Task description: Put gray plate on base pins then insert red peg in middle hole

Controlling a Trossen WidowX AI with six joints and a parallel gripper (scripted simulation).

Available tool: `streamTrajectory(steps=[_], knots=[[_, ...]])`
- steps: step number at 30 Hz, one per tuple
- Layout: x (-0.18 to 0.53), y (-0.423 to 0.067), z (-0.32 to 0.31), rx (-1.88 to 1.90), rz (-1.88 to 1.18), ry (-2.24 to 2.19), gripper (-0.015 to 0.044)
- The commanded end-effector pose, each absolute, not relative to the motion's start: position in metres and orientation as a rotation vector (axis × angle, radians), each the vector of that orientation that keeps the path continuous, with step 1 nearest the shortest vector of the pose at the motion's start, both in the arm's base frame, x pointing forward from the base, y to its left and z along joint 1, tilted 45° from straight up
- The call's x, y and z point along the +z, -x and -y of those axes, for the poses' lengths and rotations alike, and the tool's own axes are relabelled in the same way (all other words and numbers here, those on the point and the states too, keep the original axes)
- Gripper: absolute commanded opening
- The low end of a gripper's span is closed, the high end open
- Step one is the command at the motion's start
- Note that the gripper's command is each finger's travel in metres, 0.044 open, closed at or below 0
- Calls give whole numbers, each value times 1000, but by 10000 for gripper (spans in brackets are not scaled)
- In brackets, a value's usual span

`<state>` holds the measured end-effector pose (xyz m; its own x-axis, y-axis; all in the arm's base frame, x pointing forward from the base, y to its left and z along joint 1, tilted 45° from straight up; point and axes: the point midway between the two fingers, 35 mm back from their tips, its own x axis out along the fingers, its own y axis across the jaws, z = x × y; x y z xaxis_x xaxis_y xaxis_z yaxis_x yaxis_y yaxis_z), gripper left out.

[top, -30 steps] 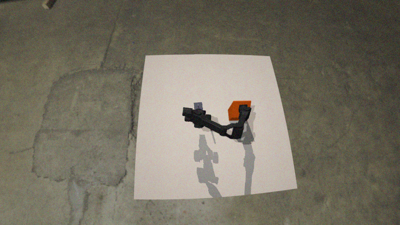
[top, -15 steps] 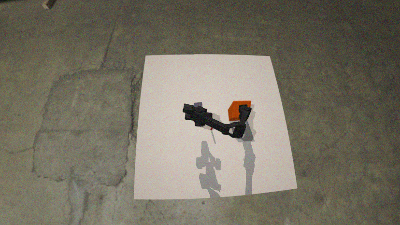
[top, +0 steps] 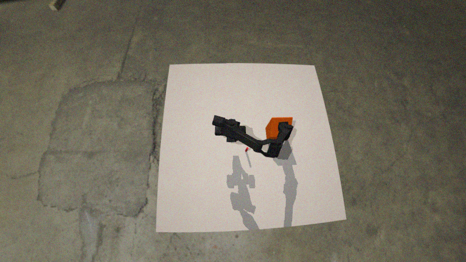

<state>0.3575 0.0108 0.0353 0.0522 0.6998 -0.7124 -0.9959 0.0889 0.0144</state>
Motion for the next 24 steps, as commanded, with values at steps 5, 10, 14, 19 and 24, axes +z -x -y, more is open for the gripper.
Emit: streamTrajectory(steps=[5, 10, 14, 19, 24], knots=[[6, -356, -3, 1419, -637, 595, 0], [-10, -355, 1, 1426, -625, 610, 0], [-23, -353, 4, 1432, -614, 621, 0], [-39, -351, 8, 1440, -601, 635, 0], [-54, -348, 11, 1447, -588, 650, 0]])
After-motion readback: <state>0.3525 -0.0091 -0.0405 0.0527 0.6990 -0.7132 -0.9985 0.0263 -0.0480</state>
